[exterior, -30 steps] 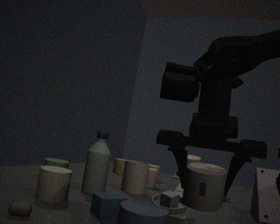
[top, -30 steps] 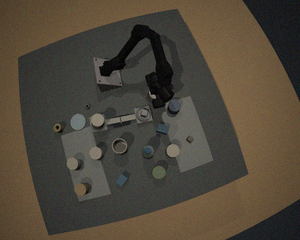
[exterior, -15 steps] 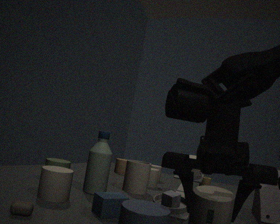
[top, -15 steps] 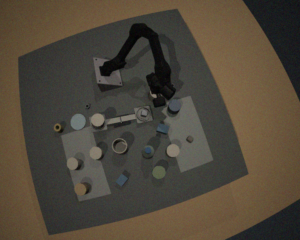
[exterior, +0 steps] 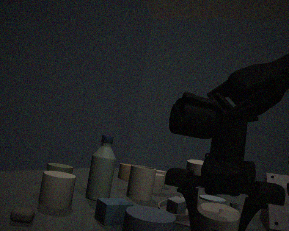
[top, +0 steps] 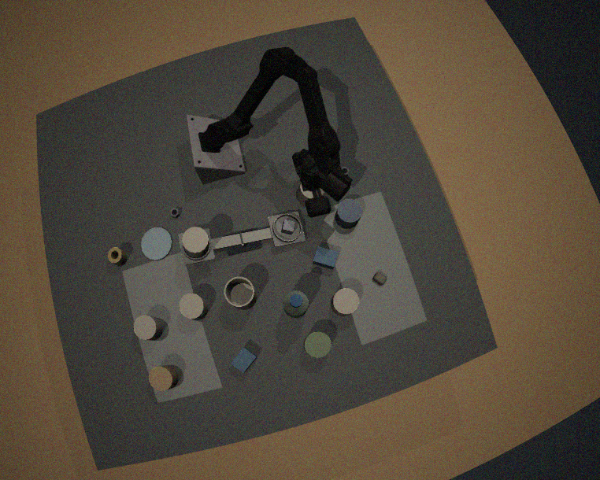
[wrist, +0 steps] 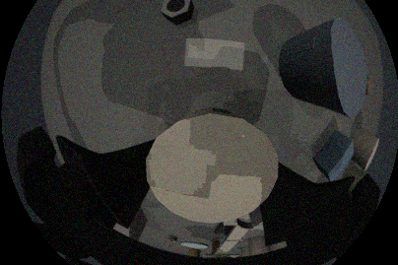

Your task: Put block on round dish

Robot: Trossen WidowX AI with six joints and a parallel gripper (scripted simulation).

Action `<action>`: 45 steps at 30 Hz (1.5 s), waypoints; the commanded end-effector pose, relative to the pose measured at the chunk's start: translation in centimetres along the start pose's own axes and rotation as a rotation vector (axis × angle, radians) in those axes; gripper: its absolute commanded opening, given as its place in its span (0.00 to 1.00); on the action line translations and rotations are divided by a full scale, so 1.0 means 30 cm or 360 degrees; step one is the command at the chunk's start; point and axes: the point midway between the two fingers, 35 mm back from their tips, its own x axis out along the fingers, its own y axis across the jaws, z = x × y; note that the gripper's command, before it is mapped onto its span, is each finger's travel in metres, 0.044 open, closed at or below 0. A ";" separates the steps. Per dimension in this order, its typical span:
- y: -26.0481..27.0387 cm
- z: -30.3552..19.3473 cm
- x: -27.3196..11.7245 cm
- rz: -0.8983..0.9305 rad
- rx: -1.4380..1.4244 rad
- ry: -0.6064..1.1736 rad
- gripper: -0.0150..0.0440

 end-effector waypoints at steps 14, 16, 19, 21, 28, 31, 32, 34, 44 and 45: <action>0.000 -0.001 0.002 0.0000 0.0005 0.0000 0.83; 0.000 -0.001 0.002 0.0000 0.0005 0.0000 0.92; -0.005 -0.003 -0.063 0.0001 0.0005 0.0008 1.00; -0.002 -0.004 -0.146 0.0001 0.0006 0.0012 1.00; -0.011 -0.011 -0.181 -0.0023 0.0028 0.0015 0.91; -0.061 -0.042 -0.203 -0.0106 0.0122 0.0029 0.78; -0.075 -0.053 -0.202 -0.0101 0.0155 0.0032 0.73; -0.103 -0.075 -0.201 -0.0089 0.0220 0.0036 0.69; -0.270 -0.261 -0.200 -0.0016 0.0666 0.0027 0.69; -0.282 -0.279 -0.201 -0.0010 0.0703 0.0023 0.69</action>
